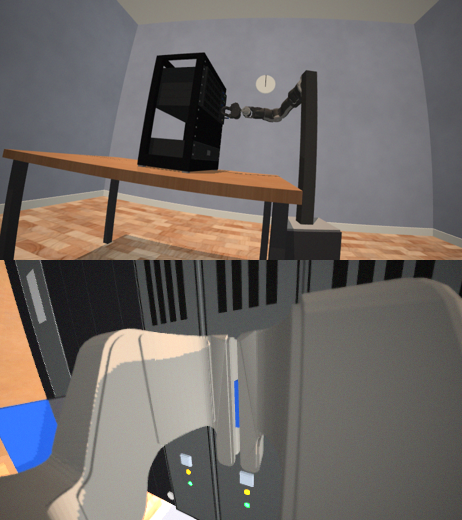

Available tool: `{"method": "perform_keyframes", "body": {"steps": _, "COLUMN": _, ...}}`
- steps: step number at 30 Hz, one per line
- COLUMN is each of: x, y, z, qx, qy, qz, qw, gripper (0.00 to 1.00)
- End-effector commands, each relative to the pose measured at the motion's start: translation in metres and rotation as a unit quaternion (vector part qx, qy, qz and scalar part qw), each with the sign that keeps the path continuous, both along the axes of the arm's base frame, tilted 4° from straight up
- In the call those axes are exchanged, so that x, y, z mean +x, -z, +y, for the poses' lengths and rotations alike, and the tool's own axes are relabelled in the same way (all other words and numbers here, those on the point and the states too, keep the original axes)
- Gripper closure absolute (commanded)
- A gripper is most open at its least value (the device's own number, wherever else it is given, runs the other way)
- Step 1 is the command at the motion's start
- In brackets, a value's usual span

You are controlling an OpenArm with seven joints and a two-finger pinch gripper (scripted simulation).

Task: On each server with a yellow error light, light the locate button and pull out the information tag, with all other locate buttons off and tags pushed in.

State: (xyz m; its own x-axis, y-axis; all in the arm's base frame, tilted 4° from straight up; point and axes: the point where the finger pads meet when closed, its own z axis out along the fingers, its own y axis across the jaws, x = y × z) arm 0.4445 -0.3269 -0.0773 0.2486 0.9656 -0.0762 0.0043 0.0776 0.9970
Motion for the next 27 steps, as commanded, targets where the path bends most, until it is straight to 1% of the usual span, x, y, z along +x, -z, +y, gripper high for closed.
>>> {"method": "perform_keyframes", "body": {"steps": 1, "x": -0.003, "y": -0.003, "z": 0.002, "qx": 0.002, "qy": -0.002, "qz": -0.005, "qw": 1.0, "gripper": 1.0}}
{"method": "perform_keyframes", "body": {"steps": 3, "x": -0.003, "y": -0.003, "z": 0.002, "qx": 0.002, "qy": -0.002, "qz": -0.005, "qw": 1.0, "gripper": 1.0}}
{"method": "perform_keyframes", "body": {"steps": 6, "x": -0.007, "y": -0.003, "z": 0.004, "qx": 0.002, "qy": -0.002, "qz": -0.005, "qw": 1.0, "gripper": 1.0}}
{"method": "perform_keyframes", "body": {"steps": 14, "x": -0.007, "y": -0.003, "z": 0.004, "qx": 0.002, "qy": -0.002, "qz": -0.004, "qw": 1.0, "gripper": 1.0}}
{"method": "perform_keyframes", "body": {"steps": 22, "x": -0.018, "y": -0.003, "z": 0.007, "qx": 0.002, "qy": -0.002, "qz": -0.005, "qw": 1.0, "gripper": 1.0}}
{"method": "perform_keyframes", "body": {"steps": 27, "x": -0.019, "y": -0.002, "z": 0.006, "qx": 0.002, "qy": -0.002, "qz": -0.004, "qw": 1.0, "gripper": 1.0}}
